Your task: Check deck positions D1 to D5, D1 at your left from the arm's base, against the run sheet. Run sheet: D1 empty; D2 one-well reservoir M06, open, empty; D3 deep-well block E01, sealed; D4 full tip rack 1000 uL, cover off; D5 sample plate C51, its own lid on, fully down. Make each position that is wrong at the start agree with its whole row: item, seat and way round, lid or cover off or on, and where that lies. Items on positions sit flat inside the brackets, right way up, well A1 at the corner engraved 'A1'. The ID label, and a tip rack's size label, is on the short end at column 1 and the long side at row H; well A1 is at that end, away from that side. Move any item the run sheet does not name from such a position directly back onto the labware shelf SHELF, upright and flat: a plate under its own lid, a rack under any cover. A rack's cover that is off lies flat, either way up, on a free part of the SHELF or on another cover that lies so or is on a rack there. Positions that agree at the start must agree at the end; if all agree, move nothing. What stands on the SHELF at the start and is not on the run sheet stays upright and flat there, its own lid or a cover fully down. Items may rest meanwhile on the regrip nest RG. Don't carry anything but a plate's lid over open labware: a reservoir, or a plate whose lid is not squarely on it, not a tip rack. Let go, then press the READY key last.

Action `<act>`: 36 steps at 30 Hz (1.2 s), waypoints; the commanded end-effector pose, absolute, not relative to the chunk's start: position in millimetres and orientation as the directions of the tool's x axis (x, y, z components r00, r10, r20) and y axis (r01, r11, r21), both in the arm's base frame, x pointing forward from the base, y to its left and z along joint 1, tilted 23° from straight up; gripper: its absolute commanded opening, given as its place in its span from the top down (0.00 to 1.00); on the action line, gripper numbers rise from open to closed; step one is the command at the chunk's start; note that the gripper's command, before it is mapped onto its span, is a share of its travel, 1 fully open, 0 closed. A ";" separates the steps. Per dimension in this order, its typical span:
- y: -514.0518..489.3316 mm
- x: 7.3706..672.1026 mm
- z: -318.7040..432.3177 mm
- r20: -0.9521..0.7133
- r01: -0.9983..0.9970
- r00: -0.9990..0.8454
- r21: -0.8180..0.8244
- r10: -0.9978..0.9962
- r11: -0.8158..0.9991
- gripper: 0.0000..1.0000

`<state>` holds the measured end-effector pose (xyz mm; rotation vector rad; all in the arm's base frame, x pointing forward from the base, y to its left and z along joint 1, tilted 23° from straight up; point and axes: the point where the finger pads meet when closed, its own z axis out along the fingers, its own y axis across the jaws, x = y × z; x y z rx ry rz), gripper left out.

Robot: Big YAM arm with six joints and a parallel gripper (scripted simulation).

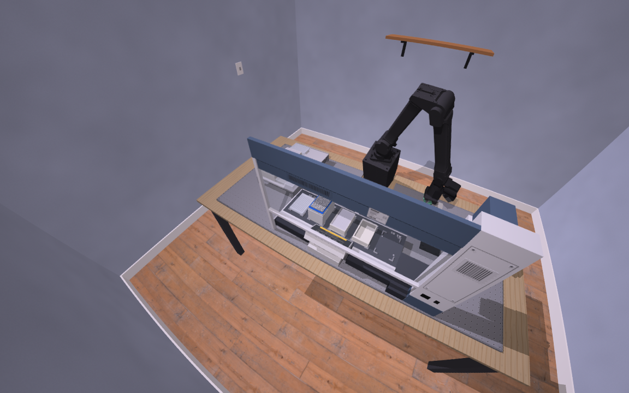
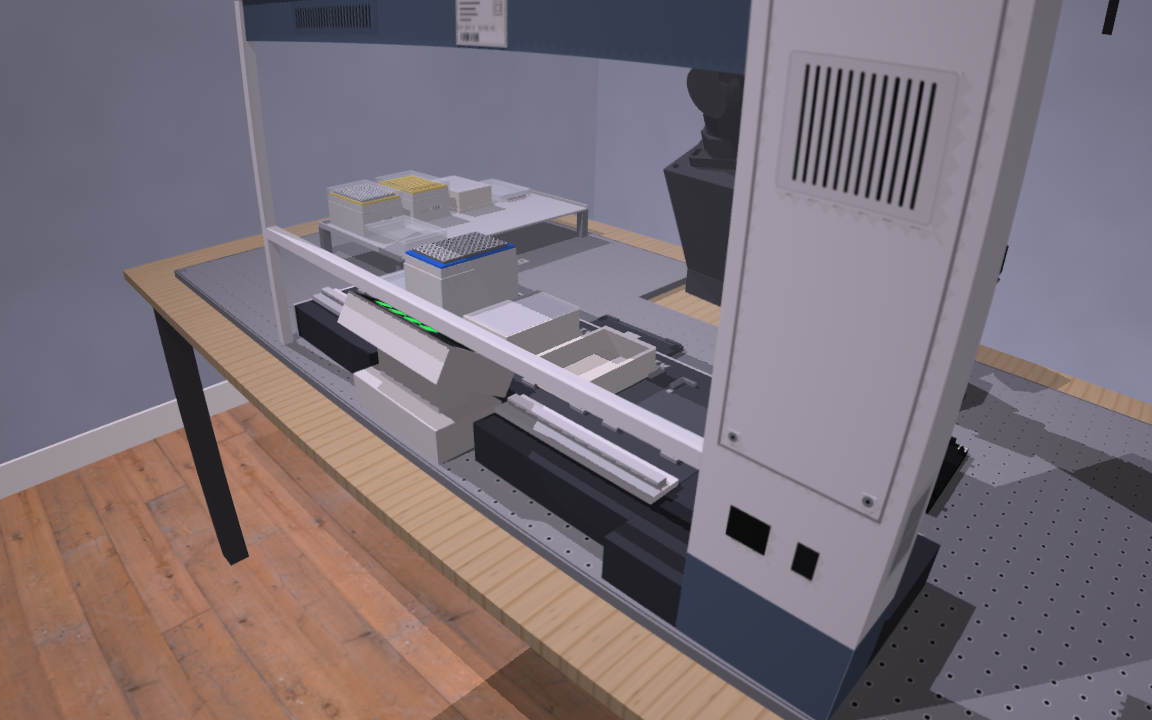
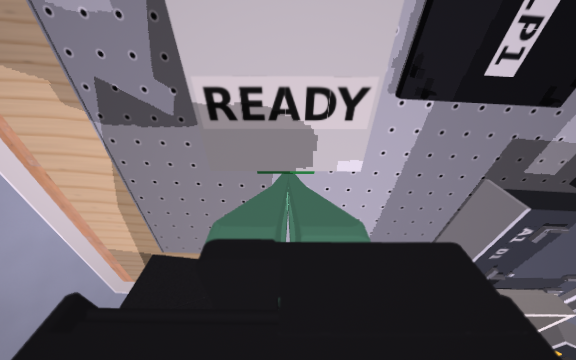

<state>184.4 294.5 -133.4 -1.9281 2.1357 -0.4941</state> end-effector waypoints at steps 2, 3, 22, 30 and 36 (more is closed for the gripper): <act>303.6 186.2 -135.6 0.057 -0.916 -0.116 -0.391 -0.992 0.085 1.00; 303.7 185.5 -135.7 0.059 -0.917 -0.116 -0.391 -0.992 0.084 1.00; 311.3 183.9 -136.0 0.057 -0.917 -0.108 -0.391 -0.992 0.077 1.00; 314.2 183.6 -136.1 0.055 -0.917 -0.106 -0.391 -0.993 0.076 1.00; 317.0 183.3 -136.3 0.053 -0.918 -0.104 -0.390 -0.993 0.075 1.00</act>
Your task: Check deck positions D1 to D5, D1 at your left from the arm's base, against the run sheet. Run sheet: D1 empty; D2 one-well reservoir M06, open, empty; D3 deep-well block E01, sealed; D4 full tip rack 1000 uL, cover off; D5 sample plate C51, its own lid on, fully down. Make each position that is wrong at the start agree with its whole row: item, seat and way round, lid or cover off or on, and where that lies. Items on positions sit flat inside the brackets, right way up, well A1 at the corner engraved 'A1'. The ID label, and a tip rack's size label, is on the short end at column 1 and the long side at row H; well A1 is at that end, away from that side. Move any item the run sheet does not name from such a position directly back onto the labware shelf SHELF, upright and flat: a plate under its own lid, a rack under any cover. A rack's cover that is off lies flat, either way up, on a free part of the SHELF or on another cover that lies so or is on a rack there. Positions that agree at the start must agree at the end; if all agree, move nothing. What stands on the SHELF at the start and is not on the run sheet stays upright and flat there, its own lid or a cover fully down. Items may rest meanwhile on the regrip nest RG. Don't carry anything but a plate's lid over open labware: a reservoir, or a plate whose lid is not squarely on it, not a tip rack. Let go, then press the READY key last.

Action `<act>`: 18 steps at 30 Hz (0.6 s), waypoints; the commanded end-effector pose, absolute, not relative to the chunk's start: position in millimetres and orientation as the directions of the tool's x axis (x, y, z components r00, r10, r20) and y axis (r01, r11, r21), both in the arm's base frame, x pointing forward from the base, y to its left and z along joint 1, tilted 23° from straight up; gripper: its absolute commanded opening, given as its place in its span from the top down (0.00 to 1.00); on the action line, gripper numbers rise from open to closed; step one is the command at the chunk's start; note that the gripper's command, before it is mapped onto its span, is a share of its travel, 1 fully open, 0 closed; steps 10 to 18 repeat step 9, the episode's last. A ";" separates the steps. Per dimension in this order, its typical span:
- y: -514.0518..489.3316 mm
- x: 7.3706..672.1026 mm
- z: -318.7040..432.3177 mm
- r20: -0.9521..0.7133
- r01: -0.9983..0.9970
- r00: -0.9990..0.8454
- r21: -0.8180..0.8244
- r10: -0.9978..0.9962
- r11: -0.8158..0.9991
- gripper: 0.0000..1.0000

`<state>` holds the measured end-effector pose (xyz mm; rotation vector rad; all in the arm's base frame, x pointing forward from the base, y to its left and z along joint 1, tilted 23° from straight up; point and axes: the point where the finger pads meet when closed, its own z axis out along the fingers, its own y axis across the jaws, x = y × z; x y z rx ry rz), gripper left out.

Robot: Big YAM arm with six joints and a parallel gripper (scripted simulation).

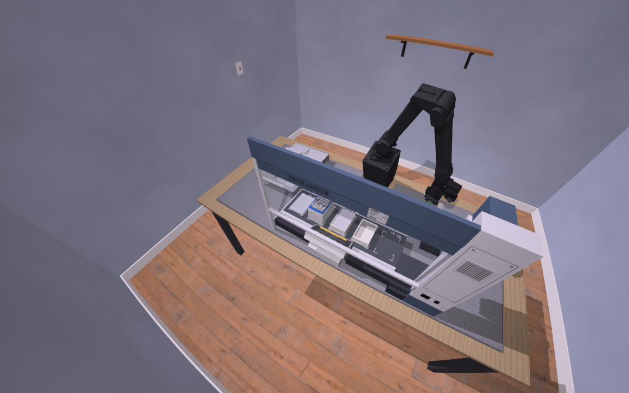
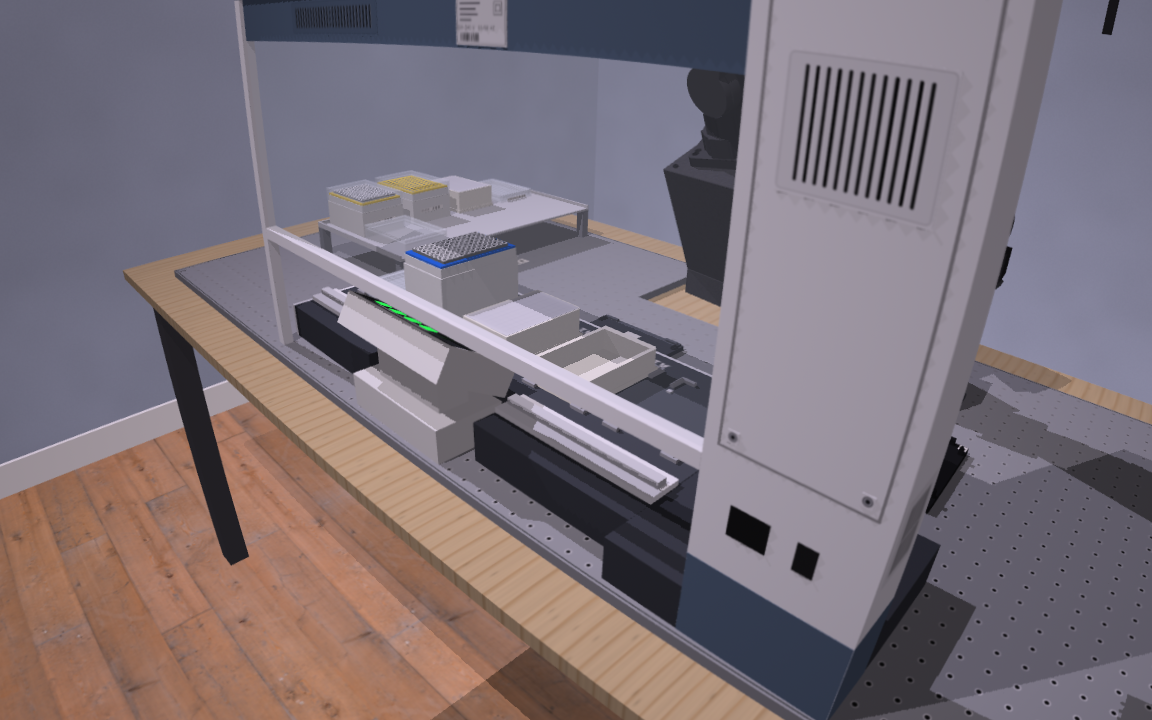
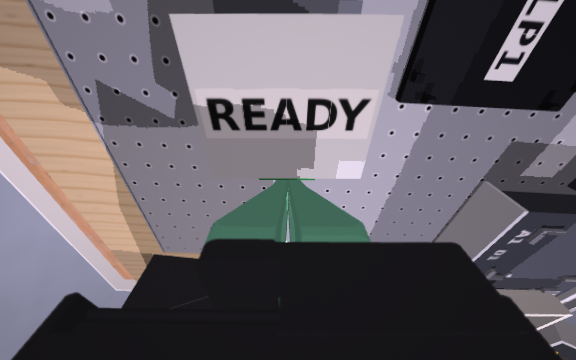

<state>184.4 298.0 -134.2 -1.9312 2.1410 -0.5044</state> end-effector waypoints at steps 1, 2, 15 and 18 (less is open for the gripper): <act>317.3 183.3 -136.3 0.053 -0.918 -0.103 -0.390 -0.993 0.075 1.00; 317.8 183.2 -136.3 0.053 -0.918 -0.103 -0.390 -0.993 0.074 1.00; 320.8 183.1 -136.4 0.052 -0.918 -0.102 -0.390 -0.993 0.074 1.00; 320.8 183.1 -136.4 0.052 -0.918 -0.102 -0.390 -0.993 0.074 1.00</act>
